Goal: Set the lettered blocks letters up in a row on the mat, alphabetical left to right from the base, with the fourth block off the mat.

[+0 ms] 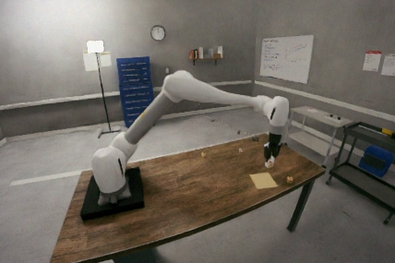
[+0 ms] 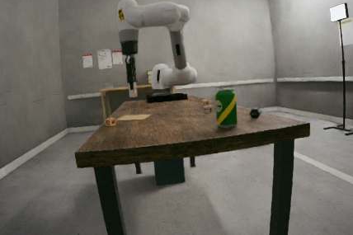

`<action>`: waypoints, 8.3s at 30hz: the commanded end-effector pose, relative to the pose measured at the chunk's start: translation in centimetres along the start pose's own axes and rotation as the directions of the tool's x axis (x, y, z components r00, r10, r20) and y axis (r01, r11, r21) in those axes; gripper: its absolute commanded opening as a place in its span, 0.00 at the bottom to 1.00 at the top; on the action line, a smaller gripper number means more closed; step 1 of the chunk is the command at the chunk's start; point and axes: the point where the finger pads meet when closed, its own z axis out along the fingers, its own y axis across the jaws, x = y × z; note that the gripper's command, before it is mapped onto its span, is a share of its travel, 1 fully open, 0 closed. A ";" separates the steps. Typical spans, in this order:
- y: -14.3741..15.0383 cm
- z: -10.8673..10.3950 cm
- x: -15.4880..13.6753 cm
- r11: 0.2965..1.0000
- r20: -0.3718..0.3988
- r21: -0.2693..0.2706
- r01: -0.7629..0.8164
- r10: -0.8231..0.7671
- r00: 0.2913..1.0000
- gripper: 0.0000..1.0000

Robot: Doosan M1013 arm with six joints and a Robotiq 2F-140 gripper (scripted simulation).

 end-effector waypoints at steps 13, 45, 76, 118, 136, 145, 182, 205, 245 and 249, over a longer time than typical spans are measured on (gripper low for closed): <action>3.1 -0.2 1.6 0.996 0.001 0.002 -0.094 0.094 0.996 0.24; 3.1 6.5 1.6 0.996 0.000 0.002 -0.094 0.094 0.996 0.24; 3.1 9.4 1.6 0.996 0.000 0.002 -0.094 0.094 0.996 0.24; 3.1 9.7 1.6 0.996 0.000 0.002 -0.094 0.094 0.996 0.24; 3.1 9.7 1.6 0.996 0.000 0.002 -0.094 0.094 0.996 0.24; 3.1 9.7 1.6 0.996 0.000 0.002 -0.094 0.094 0.996 0.24; 3.1 9.4 1.6 0.996 0.000 0.002 -0.094 0.094 0.996 0.35; 3.1 0.9 1.6 0.996 0.000 0.002 -0.094 0.094 0.996 0.35; 2.3 0.8 -3.1 0.967 0.000 0.002 0.254 -0.254 0.967 1.00; 2.1 0.8 -4.7 0.929 -0.001 0.002 0.370 -0.370 0.929 1.00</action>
